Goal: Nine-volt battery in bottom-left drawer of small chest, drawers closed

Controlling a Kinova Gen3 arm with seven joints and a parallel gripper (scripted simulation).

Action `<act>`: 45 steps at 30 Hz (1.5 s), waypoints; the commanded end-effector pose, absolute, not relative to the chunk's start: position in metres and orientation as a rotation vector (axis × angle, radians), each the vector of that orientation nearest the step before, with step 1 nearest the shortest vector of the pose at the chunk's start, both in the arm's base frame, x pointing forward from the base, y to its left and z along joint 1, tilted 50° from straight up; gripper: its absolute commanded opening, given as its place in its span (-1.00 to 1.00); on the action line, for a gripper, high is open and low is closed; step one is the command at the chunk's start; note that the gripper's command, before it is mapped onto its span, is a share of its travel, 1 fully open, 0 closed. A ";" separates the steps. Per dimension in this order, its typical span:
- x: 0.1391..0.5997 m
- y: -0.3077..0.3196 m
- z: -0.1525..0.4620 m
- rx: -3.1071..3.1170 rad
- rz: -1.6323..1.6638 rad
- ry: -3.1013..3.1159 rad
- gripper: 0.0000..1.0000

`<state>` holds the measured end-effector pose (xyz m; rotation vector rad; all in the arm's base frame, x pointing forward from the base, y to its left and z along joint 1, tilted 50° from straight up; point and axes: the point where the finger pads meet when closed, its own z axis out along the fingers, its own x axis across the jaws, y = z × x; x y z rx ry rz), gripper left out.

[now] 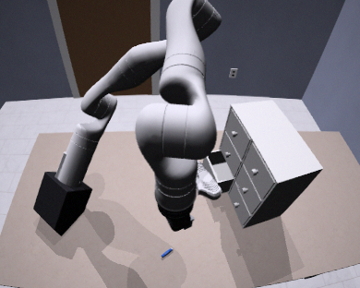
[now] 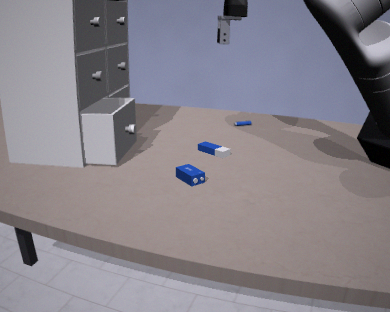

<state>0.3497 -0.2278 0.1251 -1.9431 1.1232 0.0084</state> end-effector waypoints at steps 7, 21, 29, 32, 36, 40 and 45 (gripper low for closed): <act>0.364 -0.194 0.154 -2.047 -0.165 0.886 0.34; 0.373 -0.122 0.197 -2.192 -0.442 0.406 0.34; 0.366 -0.064 0.220 -2.256 -0.627 0.022 0.34; 0.364 -0.057 0.222 -2.261 -0.648 -0.028 0.34; 0.356 -0.029 0.229 -2.275 -0.728 -0.226 0.34; 0.346 -0.004 0.234 -2.277 -0.797 -0.420 0.34; 0.331 0.025 0.236 -2.267 -0.868 -0.648 0.34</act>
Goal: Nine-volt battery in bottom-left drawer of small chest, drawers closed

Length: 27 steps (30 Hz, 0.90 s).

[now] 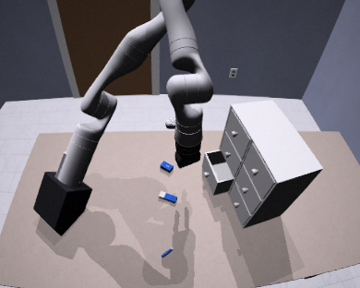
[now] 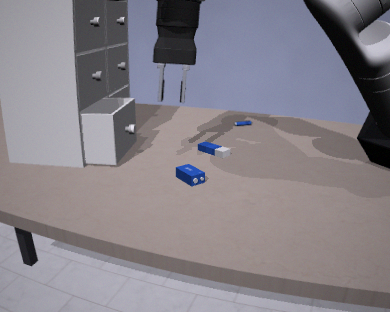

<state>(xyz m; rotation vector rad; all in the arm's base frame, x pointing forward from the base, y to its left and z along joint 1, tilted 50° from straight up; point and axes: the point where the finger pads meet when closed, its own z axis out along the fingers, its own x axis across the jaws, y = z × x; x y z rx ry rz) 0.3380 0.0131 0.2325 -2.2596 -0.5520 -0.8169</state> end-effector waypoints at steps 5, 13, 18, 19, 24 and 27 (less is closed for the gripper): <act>0.322 0.039 0.236 -2.254 -0.901 -0.772 0.34; 0.301 0.068 0.232 -2.211 -0.962 -1.044 0.34; 0.291 0.079 0.229 -2.185 -0.983 -1.162 0.34; 0.289 0.081 0.229 -2.181 -0.986 -1.181 0.34; 0.285 0.085 0.228 -2.169 -0.993 -1.227 0.34; 0.282 0.088 0.227 -2.161 -0.997 -1.259 0.34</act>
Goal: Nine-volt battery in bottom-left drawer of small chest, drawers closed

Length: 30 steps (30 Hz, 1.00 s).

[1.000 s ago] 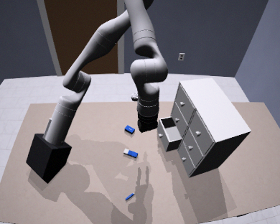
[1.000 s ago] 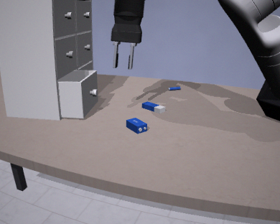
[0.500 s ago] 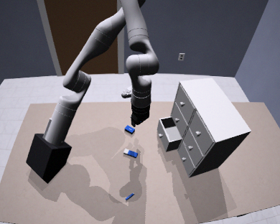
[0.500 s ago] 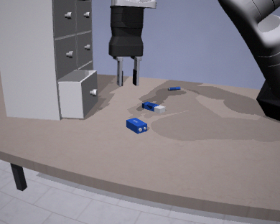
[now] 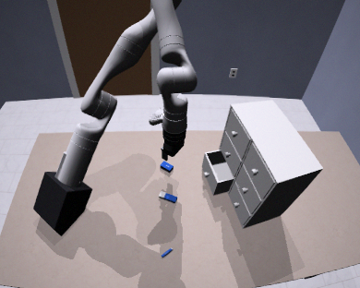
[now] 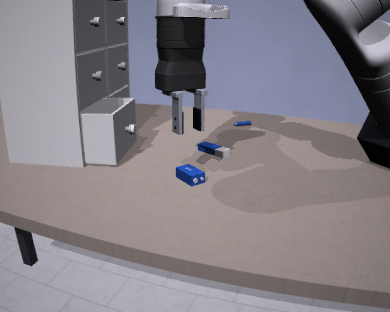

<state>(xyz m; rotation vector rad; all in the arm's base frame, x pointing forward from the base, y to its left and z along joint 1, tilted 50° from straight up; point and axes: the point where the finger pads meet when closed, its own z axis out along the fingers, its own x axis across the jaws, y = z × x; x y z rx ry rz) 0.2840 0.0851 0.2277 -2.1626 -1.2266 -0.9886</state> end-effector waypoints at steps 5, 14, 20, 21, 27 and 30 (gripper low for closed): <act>0.279 0.090 0.226 -2.153 -1.001 -1.287 0.34; 0.279 0.091 0.225 -2.152 -1.002 -1.292 0.62; 0.279 0.091 0.225 -2.152 -1.002 -1.292 0.62; 0.279 0.091 0.225 -2.152 -1.002 -1.292 0.62; 0.279 0.091 0.225 -2.152 -1.002 -1.292 0.62; 0.279 0.091 0.225 -2.152 -1.002 -1.292 0.62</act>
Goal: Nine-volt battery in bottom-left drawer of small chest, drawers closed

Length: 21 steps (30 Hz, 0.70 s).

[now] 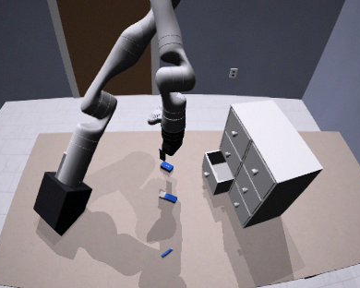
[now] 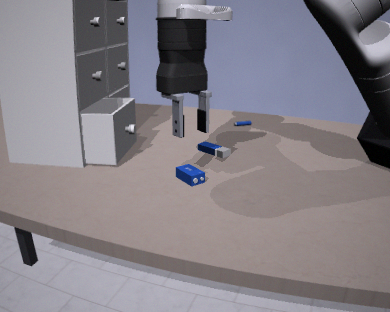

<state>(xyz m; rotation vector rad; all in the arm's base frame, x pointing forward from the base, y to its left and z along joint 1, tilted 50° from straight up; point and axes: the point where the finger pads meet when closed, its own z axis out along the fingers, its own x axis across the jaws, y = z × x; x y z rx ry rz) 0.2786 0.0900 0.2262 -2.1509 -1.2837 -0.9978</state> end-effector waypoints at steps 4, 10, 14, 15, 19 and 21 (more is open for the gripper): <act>0.279 0.091 0.225 -2.152 -1.002 -1.292 0.62; 0.280 0.092 0.224 -2.151 -1.005 -1.293 0.62; 0.282 0.096 0.221 -2.149 -1.006 -1.291 0.62; 0.282 0.096 0.221 -2.149 -1.006 -1.291 0.62; 0.286 0.101 0.213 -2.156 -1.002 -1.289 0.62; 0.288 0.105 0.210 -2.153 -1.002 -1.289 0.62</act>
